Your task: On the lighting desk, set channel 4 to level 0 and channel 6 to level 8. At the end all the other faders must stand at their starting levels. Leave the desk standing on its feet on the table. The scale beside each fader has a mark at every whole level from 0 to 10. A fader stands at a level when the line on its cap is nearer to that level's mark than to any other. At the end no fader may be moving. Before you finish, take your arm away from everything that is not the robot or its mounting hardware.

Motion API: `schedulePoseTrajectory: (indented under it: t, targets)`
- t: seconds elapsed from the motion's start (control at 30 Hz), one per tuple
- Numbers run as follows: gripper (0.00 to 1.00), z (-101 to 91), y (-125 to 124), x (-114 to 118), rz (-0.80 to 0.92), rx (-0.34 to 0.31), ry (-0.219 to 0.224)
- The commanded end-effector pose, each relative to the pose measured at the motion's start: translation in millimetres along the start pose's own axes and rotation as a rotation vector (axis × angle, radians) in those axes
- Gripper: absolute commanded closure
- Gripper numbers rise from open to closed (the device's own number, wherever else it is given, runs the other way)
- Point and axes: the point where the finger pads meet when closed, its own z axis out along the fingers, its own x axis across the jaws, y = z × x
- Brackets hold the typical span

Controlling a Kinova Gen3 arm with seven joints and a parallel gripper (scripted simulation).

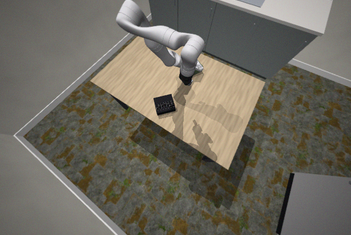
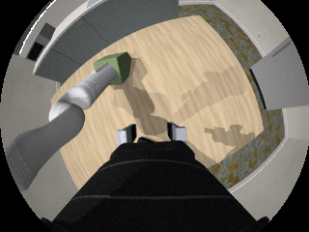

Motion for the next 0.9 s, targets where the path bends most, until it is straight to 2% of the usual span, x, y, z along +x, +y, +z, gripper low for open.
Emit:
schedulePoseTrajectory:
  t: [0.0,0.2,0.23,0.57,0.6,0.87]
  targets:
    - [0.0,-1.2,-0.8,-1.0,-0.007,0.01,0.007]
    - [0.0,-1.2,-0.8,-1.0,-0.007,0.01,0.007]
    - [0.0,4.2,12.9,-7.2,-0.025,0.005,0.011]
    - [0.0,4.2,12.9,-7.2,-0.025,0.005,0.011]
    - [0.0,10.2,26.1,-13.1,-0.044,0.0,0.016]
    - [0.0,10.2,26.1,-13.1,-0.044,0.0,0.016]
